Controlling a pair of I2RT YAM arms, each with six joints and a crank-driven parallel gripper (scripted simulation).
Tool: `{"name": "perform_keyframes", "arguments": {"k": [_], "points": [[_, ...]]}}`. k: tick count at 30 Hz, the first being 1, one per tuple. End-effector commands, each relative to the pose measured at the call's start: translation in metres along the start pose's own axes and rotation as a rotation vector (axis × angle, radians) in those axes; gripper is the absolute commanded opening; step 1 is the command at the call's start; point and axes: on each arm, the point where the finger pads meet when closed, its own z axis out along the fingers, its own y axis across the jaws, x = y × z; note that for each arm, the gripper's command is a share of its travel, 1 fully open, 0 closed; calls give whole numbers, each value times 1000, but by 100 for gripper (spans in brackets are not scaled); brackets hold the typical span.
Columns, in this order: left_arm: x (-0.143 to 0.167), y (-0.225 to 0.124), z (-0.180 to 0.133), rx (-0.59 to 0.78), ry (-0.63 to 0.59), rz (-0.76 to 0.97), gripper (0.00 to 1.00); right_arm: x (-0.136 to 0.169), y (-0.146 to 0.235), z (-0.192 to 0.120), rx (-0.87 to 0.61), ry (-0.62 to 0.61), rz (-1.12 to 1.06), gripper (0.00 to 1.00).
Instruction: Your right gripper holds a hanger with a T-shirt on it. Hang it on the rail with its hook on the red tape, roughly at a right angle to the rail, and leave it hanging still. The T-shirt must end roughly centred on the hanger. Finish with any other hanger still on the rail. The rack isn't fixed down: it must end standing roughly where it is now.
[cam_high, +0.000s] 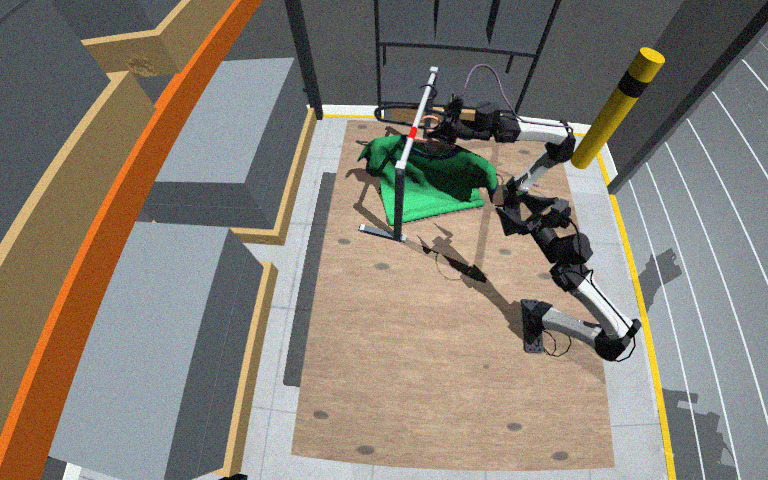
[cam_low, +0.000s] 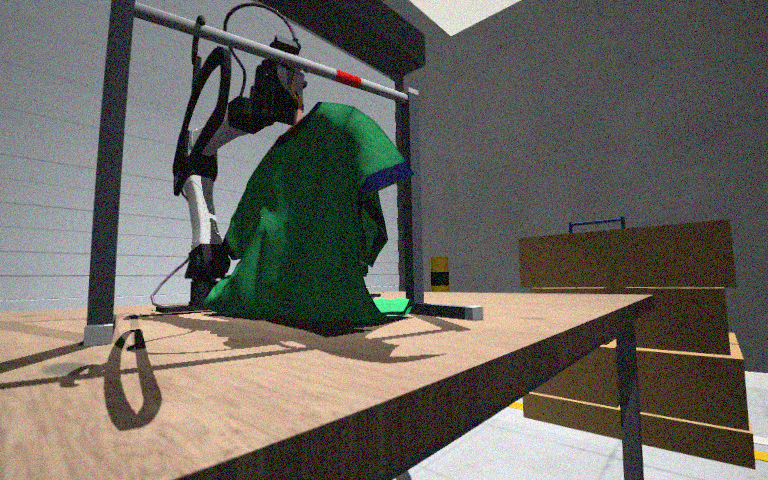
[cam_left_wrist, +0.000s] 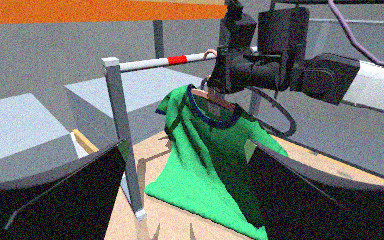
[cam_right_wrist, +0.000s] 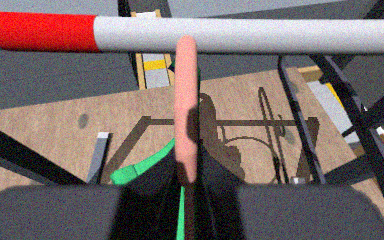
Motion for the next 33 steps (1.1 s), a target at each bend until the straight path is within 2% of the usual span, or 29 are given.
{"name": "perform_keyframes", "arguments": {"k": [1, 15, 33], "points": [[-26, 1, 3, -7, -65, 7, 100, -50, 4, -11, -27, -135, 62, 2], [-26, 1, 3, -7, -65, 7, 100, -57, 2, -15, -23, -148, 59, 2], [-26, 1, 3, -7, -65, 7, 100, -61, -2, 40, -11, -150, 60, 2]]}}
